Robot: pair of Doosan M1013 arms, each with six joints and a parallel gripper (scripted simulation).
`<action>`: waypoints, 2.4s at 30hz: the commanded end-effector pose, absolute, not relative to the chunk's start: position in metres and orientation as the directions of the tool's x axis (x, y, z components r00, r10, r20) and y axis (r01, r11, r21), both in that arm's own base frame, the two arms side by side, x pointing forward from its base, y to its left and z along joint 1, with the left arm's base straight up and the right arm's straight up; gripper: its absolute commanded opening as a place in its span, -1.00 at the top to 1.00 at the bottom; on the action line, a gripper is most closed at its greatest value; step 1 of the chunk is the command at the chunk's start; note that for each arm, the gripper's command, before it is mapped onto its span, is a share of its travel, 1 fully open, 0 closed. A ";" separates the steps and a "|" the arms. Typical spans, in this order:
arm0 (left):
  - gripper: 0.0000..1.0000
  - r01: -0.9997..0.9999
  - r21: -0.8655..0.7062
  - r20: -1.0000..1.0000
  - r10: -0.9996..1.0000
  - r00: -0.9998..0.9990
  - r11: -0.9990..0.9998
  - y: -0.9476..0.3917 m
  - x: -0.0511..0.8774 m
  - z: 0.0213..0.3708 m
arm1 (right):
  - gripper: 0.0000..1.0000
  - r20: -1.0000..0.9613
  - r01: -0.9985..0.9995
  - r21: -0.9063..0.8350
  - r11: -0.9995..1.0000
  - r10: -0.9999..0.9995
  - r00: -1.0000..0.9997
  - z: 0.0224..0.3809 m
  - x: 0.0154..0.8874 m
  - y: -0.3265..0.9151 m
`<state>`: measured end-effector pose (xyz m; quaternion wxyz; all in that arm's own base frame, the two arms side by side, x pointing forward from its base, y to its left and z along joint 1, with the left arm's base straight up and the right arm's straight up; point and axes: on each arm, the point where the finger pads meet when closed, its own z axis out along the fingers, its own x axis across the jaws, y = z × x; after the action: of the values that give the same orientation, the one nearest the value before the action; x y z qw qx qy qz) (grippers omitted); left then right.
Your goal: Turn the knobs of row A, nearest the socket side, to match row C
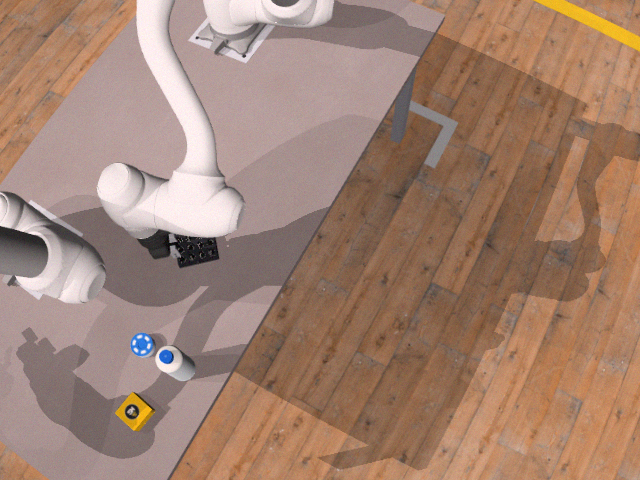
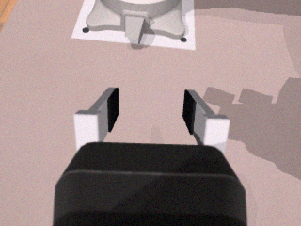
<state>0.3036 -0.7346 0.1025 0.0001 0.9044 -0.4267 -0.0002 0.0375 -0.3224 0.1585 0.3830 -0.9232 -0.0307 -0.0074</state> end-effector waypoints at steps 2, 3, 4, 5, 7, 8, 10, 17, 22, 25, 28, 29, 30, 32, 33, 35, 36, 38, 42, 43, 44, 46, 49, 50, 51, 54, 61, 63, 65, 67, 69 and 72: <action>0.07 -0.772 0.000 0.002 -0.772 0.636 -0.636 -0.735 0.304 0.102 | -1.00 0.038 0.063 -0.706 -0.705 0.051 0.998 0.159 0.038 -0.323; 0.07 -0.772 0.000 0.002 -0.772 0.636 -0.636 -0.735 0.304 0.102 | -1.00 0.038 0.063 -0.706 -0.705 0.051 0.998 0.159 0.038 -0.323; 0.07 -0.772 0.000 0.002 -0.772 0.636 -0.636 -0.735 0.304 0.101 | -1.00 0.038 0.063 -0.706 -0.705 0.051 0.998 0.159 0.038 -0.323; 0.07 -0.772 0.000 0.002 -0.772 0.636 -0.636 -0.735 0.304 0.100 | -1.00 0.038 0.063 -0.706 -0.705 0.051 0.998 0.159 0.038 -0.323; 0.07 -0.772 0.000 0.002 -0.772 0.636 -0.636 -0.735 0.304 0.098 | -1.00 0.038 0.063 -0.706 -0.705 0.051 0.998 0.159 0.038 -0.323; 0.07 -0.772 0.000 0.002 -0.772 0.636 -0.636 -0.735 0.304 0.097 | -1.00 0.038 0.063 -0.706 -0.705 0.051 0.998 0.159 0.038 -0.323; 0.07 -0.772 0.000 0.002 -0.772 0.636 -0.636 -0.735 0.304 0.094 | -1.00 0.038 0.063 -0.706 -0.705 0.051 0.998 0.159 0.038 -0.323; 0.07 -0.772 0.000 0.002 -0.772 0.636 -0.636 -0.735 0.304 0.085 | -1.00 0.038 0.063 -0.706 -0.705 0.051 0.998 0.159 0.038 -0.323; 0.07 -0.772 0.000 0.002 -0.772 0.636 -0.636 -0.735 0.304 0.081 | -1.00 0.038 0.063 -0.706 -0.705 0.051 0.998 0.159 0.038 -0.323; 0.07 -0.772 0.000 0.002 -0.772 0.636 -0.636 -0.735 0.304 0.077 | -1.00 0.038 0.063 -0.706 -0.705 0.051 0.998 0.159 0.038 -0.323; 0.07 -0.772 0.000 0.002 -0.772 0.636 -0.636 -0.735 0.304 0.073 | -1.00 0.038 0.063 -0.706 -0.705 0.051 0.998 0.159 0.038 -0.323; 0.07 -0.772 0.000 0.002 -0.772 0.636 -0.636 -0.735 0.304 0.072 | -1.00 0.038 0.063 -0.706 -0.705 0.051 0.998 0.159 0.038 -0.323; 0.07 -0.772 0.000 0.002 -0.772 0.636 -0.636 -0.735 0.304 0.071 | -1.00 0.038 0.063 -0.706 -0.705 0.051 0.998 0.159 0.038 -0.323; 0.07 -0.772 0.000 0.002 -0.772 0.636 -0.636 -0.735 0.304 0.069 | -1.00 0.038 0.063 -0.706 -0.705 0.051 0.998 0.159 0.038 -0.323; 0.07 -0.772 0.000 0.002 -0.772 0.636 -0.636 -0.735 0.304 0.068 | -1.00 0.038 0.063 -0.706 -0.705 0.051 0.998 0.159 0.038 -0.323; 0.07 -0.772 0.000 0.002 -0.772 0.636 -0.636 -0.735 0.304 0.068 | -1.00 0.038 0.063 -0.706 -0.705 0.051 0.998 0.159 0.038 -0.323; 0.07 -0.772 0.000 0.002 -0.772 0.636 -0.636 -0.735 0.304 0.068 | -1.00 0.038 0.063 -0.706 -0.705 0.051 0.998 0.159 0.038 -0.323; 0.07 -0.772 0.000 0.002 -0.772 0.636 -0.636 -0.735 0.304 0.066 | -1.00 0.038 0.063 -0.706 -0.705 0.051 0.998 0.159 0.038 -0.323; 0.07 -0.772 0.000 0.002 -0.772 0.636 -0.636 -0.735 0.304 0.064 | -1.00 0.038 0.063 -0.706 -0.705 0.051 0.998 0.159 0.038 -0.323; 0.07 -0.772 0.000 0.002 -0.772 0.636 -0.636 -0.735 0.304 0.064 | -1.00 0.038 0.063 -0.706 -0.705 0.051 0.998 0.159 0.038 -0.323; 0.07 -0.772 0.000 0.002 -0.772 0.636 -0.636 -0.735 0.304 0.063 | -1.00 0.038 0.063 -0.706 -0.705 0.051 0.998 0.159 0.038 -0.323; 0.07 -0.772 0.000 0.002 -0.772 0.636 -0.636 -0.735 0.304 0.063 | -1.00 0.038 0.063 -0.706 -0.705 0.051 0.998 0.159 0.038 -0.323; 0.07 -0.772 0.000 0.002 -0.772 0.636 -0.636 -0.735 0.304 0.063 | -1.00 0.038 0.063 -0.706 -0.705 0.051 0.998 0.159 0.038 -0.323; 0.07 -0.772 0.000 0.002 -0.772 0.636 -0.636 -0.735 0.304 0.063 | -1.00 0.038 0.063 -0.706 -0.705 0.051 0.998 0.159 0.038 -0.323; 0.07 -0.772 0.000 0.002 -0.772 0.636 -0.636 -0.735 0.304 0.063 | -1.00 0.038 0.063 -0.706 -0.705 0.051 0.998 0.159 0.038 -0.323; 0.07 -0.772 0.000 0.002 -0.772 0.636 -0.636 -0.735 0.304 0.063 | -1.00 0.038 0.063 -0.706 -0.705 0.051 0.998 0.159 0.038 -0.323; 0.07 -0.772 0.000 0.002 -0.772 0.636 -0.636 -0.735 0.304 0.063 | -1.00 0.038 0.063 -0.706 -0.705 0.051 0.998 0.159 0.038 -0.323; 0.07 -0.772 0.000 0.002 -0.772 0.636 -0.636 -0.735 0.304 0.063 | -1.00 0.038 0.063 -0.706 -0.705 0.051 0.998 0.159 0.038 -0.323; 0.07 -0.772 0.000 0.002 -0.772 0.636 -0.636 -0.735 0.304 0.063 | -1.00 0.038 0.063 -0.706 -0.705 0.051 0.998 0.159 0.038 -0.323; 0.07 -0.772 0.000 0.002 -0.772 0.636 -0.636 -0.735 0.304 0.062 | -1.00 0.038 0.063 -0.706 -0.705 0.051 0.998 0.159 0.038 -0.323; 0.07 -0.772 0.000 0.002 -0.772 0.636 -0.636 -0.735 0.304 0.062 | -1.00 0.038 0.063 -0.706 -0.705 0.051 0.998 0.159 0.038 -0.323; 0.07 -0.772 0.000 0.002 -0.772 0.636 -0.636 -0.735 0.304 0.061 | -1.00 0.038 0.063 -0.706 -0.705 0.051 0.998 0.159 0.038 -0.323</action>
<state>0.3035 -0.7347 0.0607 0.0000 0.9044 -0.4267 -0.0001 0.0375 -0.3224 0.1585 0.3830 -0.9232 -0.0307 -0.0074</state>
